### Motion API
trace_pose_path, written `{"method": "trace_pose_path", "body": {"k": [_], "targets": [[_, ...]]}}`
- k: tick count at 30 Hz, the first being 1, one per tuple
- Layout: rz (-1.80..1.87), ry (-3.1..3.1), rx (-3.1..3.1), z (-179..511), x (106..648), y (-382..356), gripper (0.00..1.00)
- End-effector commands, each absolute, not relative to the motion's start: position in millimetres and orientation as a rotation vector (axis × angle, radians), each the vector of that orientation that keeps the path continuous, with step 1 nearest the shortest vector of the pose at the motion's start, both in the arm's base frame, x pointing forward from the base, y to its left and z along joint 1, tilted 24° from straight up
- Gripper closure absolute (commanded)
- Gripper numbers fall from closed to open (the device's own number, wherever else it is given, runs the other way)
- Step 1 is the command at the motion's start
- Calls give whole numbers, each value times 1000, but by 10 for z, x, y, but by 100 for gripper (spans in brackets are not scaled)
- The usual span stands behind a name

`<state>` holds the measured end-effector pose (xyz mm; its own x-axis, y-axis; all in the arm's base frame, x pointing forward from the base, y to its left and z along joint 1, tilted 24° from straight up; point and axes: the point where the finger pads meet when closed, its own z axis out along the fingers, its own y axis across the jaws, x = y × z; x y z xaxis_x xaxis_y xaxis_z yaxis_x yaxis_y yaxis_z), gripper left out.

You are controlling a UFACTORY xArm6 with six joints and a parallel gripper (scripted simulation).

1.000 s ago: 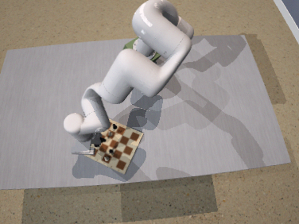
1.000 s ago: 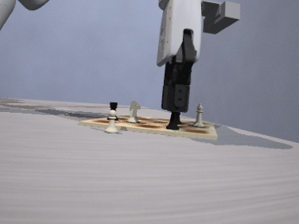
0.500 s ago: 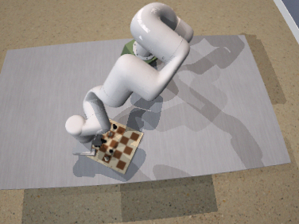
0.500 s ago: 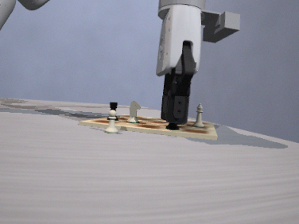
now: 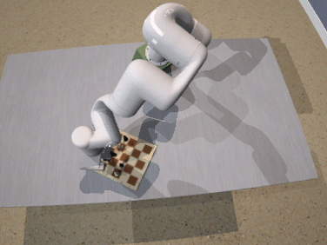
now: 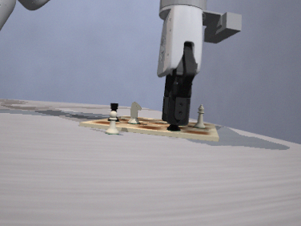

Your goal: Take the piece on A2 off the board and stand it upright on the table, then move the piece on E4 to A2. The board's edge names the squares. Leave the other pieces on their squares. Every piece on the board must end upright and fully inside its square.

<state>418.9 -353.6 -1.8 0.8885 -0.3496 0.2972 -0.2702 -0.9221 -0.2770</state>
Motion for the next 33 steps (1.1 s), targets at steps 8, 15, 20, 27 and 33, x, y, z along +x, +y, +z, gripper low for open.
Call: {"method": "trace_pose_path", "body": {"k": [8,15,20,27,33], "targets": [[-512,471,-2830,-1,4195,-3550,61],[-512,471,-2830,-1,4195,-3550,61],[-512,471,-2830,-1,4195,-3550,100],[-512,471,-2830,-1,4195,-3550,100],[-512,471,-2830,-1,4195,-3550,100]]}}
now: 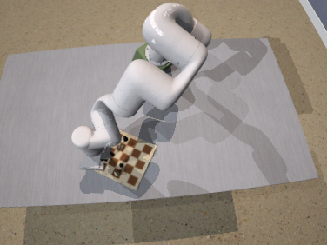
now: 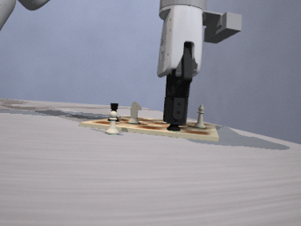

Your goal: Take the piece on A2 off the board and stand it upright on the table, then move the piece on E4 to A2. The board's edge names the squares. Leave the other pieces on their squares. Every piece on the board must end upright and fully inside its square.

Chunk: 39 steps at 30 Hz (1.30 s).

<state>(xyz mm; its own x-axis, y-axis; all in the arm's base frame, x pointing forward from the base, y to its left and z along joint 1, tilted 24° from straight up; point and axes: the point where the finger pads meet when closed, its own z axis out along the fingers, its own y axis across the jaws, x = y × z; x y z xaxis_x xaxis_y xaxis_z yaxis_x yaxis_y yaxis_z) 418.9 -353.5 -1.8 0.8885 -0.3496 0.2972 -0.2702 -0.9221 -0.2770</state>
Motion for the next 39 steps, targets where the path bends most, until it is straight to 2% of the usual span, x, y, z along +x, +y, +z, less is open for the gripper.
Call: {"method": "trace_pose_path", "body": {"k": [1,21,39], "targets": [[-512,471,-2830,-1,4195,-3550,100],[-512,471,-2830,29,4183,-3555,100],[-512,471,-2830,876,3836,-3706,100]]}}
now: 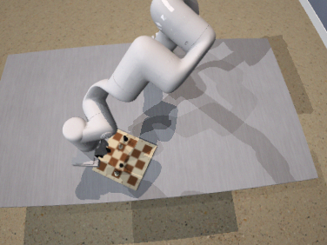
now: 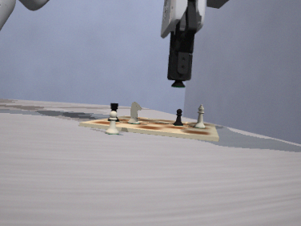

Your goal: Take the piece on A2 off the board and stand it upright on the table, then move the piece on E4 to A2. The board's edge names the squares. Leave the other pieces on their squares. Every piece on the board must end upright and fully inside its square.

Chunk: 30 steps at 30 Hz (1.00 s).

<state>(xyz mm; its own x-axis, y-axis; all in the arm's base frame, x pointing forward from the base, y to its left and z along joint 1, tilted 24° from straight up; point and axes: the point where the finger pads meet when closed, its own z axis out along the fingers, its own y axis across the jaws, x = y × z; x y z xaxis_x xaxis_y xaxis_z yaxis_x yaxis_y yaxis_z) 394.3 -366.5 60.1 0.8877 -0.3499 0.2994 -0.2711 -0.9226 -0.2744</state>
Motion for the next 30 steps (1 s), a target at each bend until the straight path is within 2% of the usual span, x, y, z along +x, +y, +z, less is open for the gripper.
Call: {"method": "trace_pose_path", "body": {"k": [1,14,18,30], "targets": [[-512,471,-2830,896,3828,-3710,100],[-510,481,-2828,923,3835,-3682,100],[-485,634,-2784,1079,4001,-3194,100],[-450,868,-2696,1270,4124,-2415,100]]}}
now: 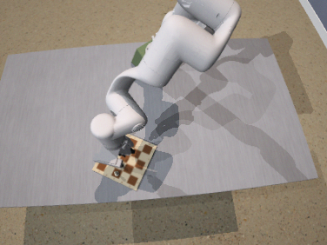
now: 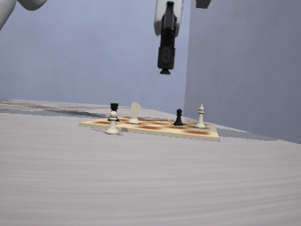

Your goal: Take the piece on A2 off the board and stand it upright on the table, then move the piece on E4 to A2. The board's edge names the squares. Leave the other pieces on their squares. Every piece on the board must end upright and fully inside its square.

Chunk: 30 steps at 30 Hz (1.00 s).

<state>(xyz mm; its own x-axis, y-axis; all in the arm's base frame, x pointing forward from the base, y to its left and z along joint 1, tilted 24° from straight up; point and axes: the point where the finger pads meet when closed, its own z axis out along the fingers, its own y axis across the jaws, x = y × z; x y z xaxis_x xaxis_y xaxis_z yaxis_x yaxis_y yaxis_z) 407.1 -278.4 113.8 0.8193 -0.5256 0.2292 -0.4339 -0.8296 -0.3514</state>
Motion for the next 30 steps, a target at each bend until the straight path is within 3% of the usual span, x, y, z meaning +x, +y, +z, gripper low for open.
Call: {"method": "trace_pose_path", "body": {"k": [1,30], "targets": [[-444,910,-2676,1297,4129,-2273,100],[-435,968,-2649,1203,4180,-2054,100]]}}
